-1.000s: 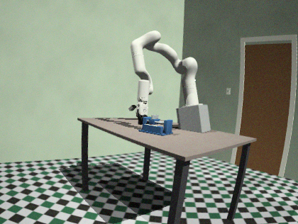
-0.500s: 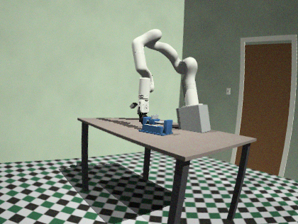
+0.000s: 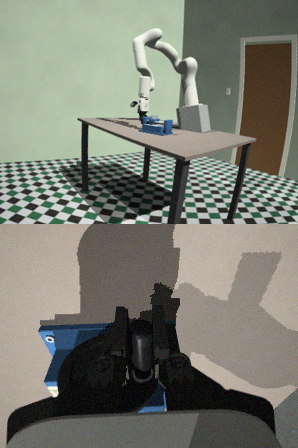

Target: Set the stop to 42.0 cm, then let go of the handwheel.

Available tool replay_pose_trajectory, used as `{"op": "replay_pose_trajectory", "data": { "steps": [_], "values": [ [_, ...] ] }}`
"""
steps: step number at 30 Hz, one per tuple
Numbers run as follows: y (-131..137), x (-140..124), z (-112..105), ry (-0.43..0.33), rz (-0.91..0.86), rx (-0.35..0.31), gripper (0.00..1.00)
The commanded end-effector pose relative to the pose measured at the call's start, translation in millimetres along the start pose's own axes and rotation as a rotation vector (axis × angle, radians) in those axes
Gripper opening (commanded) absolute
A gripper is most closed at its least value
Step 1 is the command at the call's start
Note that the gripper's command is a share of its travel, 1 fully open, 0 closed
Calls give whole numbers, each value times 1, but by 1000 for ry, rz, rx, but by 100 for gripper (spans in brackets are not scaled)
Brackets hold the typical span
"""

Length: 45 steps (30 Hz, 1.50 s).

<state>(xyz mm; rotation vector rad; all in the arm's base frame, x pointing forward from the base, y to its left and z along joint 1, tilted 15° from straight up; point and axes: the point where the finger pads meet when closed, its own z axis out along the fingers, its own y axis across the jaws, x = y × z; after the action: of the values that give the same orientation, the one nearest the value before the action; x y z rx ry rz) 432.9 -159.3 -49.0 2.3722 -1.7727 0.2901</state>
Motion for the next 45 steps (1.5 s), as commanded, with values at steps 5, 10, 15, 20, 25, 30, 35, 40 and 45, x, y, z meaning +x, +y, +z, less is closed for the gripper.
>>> {"op": "replay_pose_trajectory", "data": {
  "steps": [5, 10, 15, 20, 25, 30, 35, 40, 45],
  "values": [
    [-1, 0, -3, 0, 0, 0, 6],
    [-2, 0, -4, 1, 0, 0, 6],
    [-2, 0, -5, 1, 0, 0, 6],
    [-2, 0, -6, 1, 0, 0, 6],
    [-2, 0, -6, 0, 0, 0, 6],
    [-3, 0, -7, 0, 0, 0, 6],
    [-3, 0, -7, 0, 0, 0, 6],
    [-3, 0, -7, 0, 0, 0, 6],
    [-3, 0, -7, 0, 0, 0, 6]
  ]
}}
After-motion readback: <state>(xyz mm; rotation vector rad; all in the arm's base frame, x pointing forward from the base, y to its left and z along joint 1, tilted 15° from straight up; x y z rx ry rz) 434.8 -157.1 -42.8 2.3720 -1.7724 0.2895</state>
